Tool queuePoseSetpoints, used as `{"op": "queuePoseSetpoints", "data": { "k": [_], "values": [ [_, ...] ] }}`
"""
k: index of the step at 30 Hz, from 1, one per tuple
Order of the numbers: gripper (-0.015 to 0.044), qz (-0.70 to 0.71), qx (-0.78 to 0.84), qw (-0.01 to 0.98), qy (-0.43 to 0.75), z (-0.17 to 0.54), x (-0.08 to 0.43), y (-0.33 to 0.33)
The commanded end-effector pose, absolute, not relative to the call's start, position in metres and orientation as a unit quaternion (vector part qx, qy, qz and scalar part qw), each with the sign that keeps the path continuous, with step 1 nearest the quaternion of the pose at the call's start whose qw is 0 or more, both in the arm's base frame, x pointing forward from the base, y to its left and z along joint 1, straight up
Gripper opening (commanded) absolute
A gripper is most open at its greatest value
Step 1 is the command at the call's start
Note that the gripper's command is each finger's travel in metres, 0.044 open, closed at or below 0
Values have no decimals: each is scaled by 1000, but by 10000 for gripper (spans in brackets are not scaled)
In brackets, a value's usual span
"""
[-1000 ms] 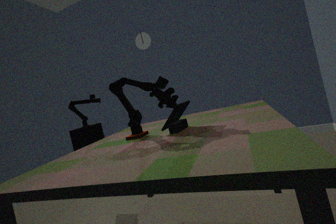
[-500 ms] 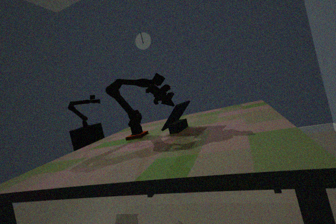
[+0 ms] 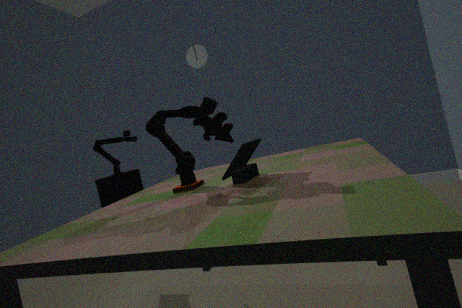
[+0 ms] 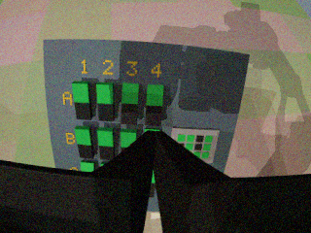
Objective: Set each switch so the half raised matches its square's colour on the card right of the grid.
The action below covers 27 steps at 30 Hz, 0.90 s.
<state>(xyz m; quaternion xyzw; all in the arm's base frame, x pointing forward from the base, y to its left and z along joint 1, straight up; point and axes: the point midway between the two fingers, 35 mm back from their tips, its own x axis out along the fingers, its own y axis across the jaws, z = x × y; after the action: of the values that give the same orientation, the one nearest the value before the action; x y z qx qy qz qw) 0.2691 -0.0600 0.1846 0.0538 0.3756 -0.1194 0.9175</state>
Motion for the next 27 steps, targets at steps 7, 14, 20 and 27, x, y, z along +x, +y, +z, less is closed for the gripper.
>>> {"op": "queuePoseSetpoints", "data": {
  "k": [7,14,20,27],
  "values": [
    [0,-116,51,918,376,158,284,-66],
    [0,-116,51,918,376,151,291,-68],
    [0,-116,51,918,375,145,296,-69],
    [0,-116,51,918,375,141,300,-70]
  ]
}}
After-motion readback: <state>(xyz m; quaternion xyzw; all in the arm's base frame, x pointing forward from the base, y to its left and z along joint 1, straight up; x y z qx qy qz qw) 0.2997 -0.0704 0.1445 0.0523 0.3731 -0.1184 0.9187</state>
